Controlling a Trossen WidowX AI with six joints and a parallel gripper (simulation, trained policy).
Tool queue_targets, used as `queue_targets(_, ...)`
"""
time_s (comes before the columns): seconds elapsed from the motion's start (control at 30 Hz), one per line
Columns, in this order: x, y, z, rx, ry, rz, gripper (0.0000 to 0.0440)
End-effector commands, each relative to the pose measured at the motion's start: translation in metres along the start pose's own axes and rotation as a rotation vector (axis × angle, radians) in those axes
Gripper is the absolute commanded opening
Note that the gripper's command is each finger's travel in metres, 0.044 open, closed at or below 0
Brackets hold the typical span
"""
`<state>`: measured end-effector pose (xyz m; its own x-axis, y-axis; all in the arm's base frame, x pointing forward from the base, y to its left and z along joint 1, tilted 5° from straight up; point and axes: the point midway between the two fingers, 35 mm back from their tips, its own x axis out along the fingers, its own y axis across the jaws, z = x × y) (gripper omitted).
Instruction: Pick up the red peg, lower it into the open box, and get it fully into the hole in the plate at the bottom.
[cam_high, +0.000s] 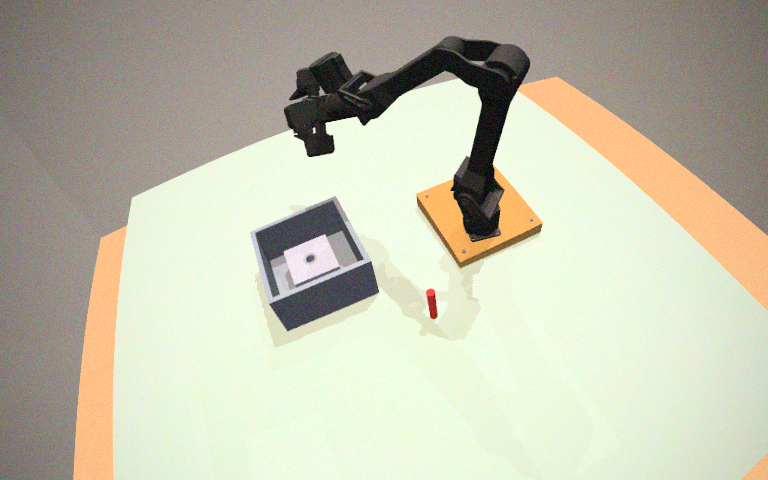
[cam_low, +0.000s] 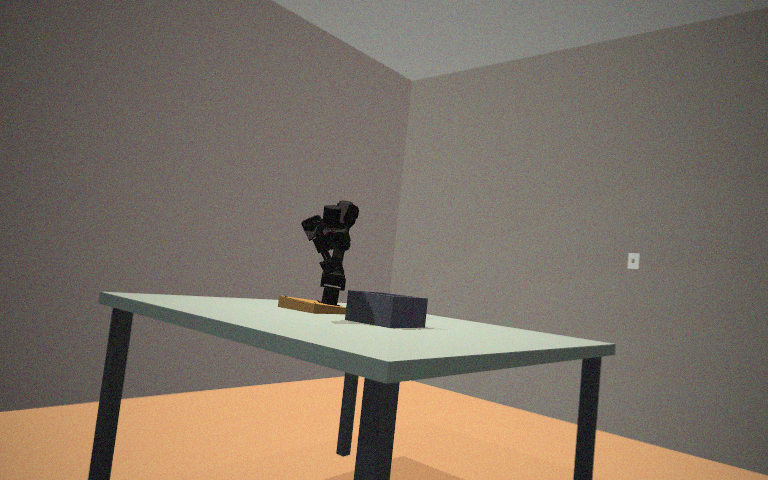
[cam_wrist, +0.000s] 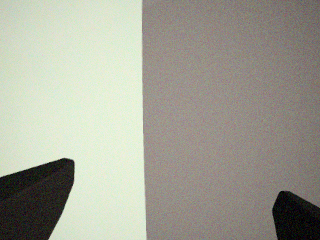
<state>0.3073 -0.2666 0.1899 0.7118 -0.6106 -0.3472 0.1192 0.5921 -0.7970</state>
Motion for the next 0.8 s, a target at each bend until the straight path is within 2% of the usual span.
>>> queue_targets(0.0, 0.0, 0.002, 0.003, 0.016, -0.003, 0.01, 0.0419)
queue_targets(0.07, -0.002, 0.01, 0.011, 0.064, -0.005, 0.045, 0.044)
queue_targets(0.4, -0.027, 0.053, 0.063, 0.359, 0.037, 0.21, 0.044)
queue_targets(0.77, -0.086, 0.11, 0.113, 0.644, 0.157, 0.408, 0.044)
